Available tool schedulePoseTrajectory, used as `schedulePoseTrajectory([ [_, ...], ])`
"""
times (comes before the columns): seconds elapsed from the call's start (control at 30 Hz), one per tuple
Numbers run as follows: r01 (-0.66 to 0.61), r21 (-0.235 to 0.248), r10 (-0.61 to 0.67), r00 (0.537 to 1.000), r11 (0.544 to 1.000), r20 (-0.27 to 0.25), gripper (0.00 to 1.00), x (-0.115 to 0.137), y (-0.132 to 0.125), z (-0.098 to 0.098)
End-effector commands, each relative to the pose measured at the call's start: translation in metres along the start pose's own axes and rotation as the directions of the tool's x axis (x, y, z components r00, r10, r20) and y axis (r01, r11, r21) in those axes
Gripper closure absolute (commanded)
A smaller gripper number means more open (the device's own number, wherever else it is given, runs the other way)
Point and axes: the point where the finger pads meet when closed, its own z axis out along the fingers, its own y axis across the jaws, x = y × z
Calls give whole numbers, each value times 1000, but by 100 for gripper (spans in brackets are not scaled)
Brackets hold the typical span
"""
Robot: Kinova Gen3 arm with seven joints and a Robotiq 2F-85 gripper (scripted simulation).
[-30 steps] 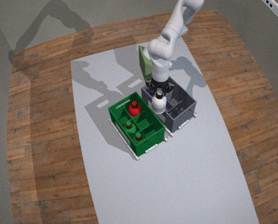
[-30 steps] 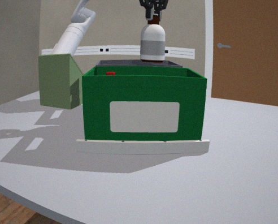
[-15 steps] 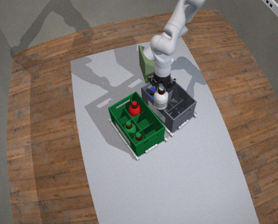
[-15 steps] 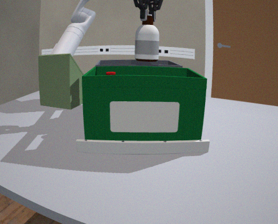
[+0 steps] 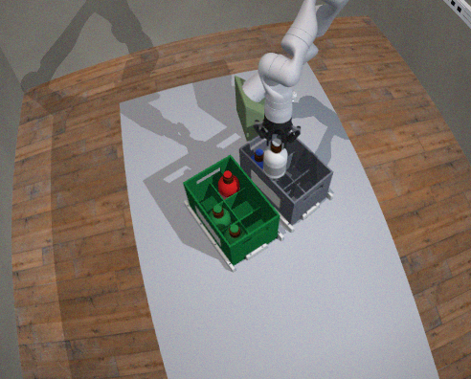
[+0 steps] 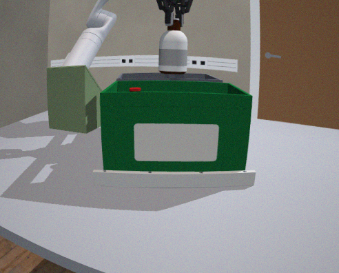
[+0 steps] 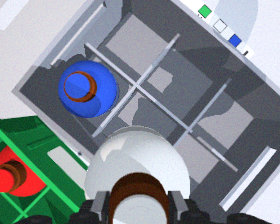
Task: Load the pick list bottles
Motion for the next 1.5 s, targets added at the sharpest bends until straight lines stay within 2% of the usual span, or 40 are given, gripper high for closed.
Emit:
schedulePoseTrajectory([
  [0.0,0,1,0,1000,1000,2,90,5,1,-1],
  [0.3,0,0,0,1000,1000,2,90,22,5,-1],
  [1.47,0,0,0,1000,1000,2,90,20,6,-1],
])
